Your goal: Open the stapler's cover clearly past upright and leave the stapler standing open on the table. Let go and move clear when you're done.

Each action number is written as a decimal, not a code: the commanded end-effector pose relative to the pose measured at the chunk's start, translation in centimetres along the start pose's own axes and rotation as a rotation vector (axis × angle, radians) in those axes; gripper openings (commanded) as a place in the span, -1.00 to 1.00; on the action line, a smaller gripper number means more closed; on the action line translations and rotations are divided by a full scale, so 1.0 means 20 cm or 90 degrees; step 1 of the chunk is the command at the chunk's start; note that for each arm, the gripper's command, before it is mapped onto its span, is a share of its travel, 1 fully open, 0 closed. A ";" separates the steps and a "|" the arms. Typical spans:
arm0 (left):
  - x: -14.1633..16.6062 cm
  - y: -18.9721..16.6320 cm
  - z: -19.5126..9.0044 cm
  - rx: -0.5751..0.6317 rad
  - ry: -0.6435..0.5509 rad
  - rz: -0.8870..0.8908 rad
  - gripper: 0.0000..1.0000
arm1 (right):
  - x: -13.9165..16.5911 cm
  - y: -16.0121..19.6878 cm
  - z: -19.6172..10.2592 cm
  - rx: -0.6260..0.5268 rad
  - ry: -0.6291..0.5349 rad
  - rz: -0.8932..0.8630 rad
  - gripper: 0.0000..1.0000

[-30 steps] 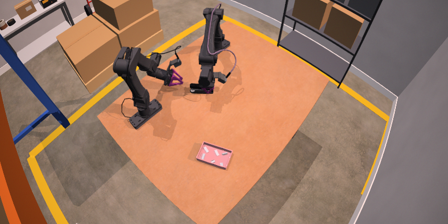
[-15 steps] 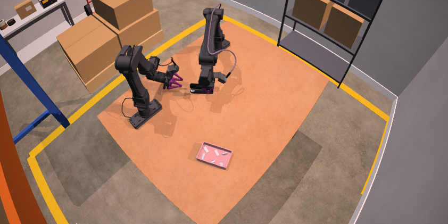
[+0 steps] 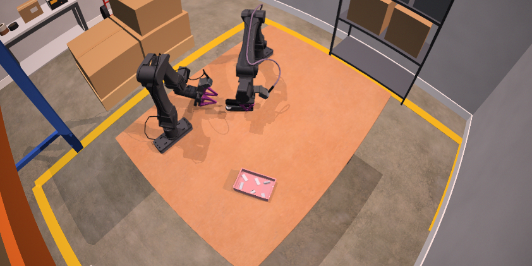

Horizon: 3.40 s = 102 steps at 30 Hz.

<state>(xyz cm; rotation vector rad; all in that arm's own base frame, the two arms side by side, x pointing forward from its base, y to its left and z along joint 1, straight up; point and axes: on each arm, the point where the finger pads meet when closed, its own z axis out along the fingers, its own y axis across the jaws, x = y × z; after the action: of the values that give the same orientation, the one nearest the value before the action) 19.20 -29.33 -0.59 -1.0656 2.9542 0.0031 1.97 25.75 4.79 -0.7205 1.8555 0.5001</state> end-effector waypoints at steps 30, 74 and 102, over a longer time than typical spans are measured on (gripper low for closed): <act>0.00 -0.01 -0.01 0.010 0.002 -0.004 -0.43 | -0.02 -0.04 0.22 0.006 -0.011 -0.007 -0.08; 0.00 -0.01 -0.01 0.010 0.002 -0.004 -0.43 | -0.04 -0.02 0.34 0.005 -0.018 0.001 -1.00; 0.00 -0.01 -0.01 0.010 0.002 -0.004 -0.43 | -0.13 -0.01 0.33 0.004 0.065 0.012 -0.66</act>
<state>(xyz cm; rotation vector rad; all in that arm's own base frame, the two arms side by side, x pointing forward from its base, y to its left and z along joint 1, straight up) 18.96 -29.64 -0.54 -1.0812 2.9684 -0.0126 7.15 29.85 4.01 -0.7643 1.9428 0.4672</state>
